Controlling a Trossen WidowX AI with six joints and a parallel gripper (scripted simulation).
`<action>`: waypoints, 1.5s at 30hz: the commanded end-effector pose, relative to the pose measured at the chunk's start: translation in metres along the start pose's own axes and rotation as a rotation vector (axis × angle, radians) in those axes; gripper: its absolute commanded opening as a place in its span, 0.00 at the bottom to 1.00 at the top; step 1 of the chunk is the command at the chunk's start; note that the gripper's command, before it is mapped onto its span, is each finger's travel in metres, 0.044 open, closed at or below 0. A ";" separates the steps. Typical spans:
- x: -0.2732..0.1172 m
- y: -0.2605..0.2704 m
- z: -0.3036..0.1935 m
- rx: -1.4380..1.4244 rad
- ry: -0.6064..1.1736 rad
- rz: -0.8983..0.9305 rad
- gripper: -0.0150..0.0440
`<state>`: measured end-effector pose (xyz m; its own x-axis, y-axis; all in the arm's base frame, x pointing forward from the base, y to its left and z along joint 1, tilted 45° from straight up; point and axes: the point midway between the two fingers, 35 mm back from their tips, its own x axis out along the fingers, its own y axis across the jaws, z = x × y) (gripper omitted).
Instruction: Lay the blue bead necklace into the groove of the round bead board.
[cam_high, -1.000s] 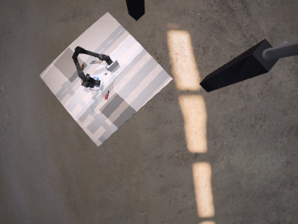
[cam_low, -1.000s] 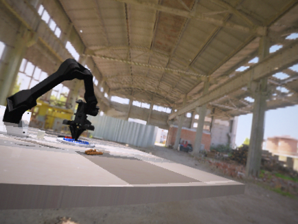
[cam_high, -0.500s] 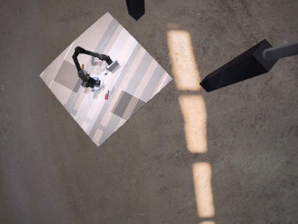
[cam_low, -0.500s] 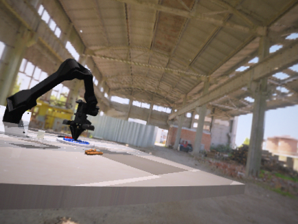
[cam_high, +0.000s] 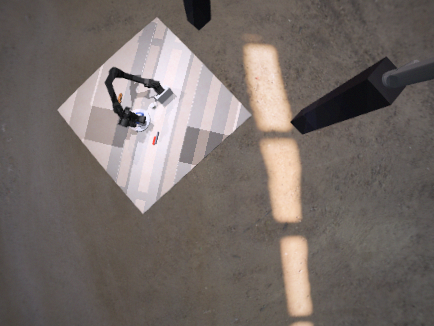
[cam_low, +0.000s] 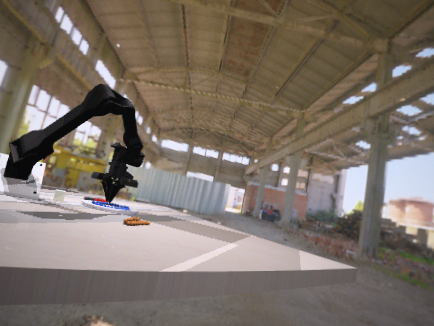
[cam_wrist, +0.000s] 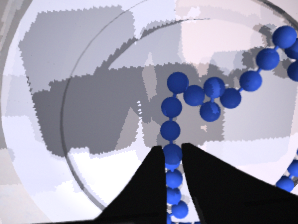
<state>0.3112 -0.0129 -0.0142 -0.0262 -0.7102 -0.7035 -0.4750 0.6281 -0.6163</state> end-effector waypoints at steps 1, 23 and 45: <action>-0.014 0.000 0.001 0.004 -0.009 0.000 0.25; -0.013 0.033 -0.020 0.002 -0.009 0.001 0.25; 0.007 0.033 -0.020 0.002 -0.009 0.000 0.25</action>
<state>0.2790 -0.0005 -0.0303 -0.0095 -0.7036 -0.7105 -0.4690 0.6307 -0.6182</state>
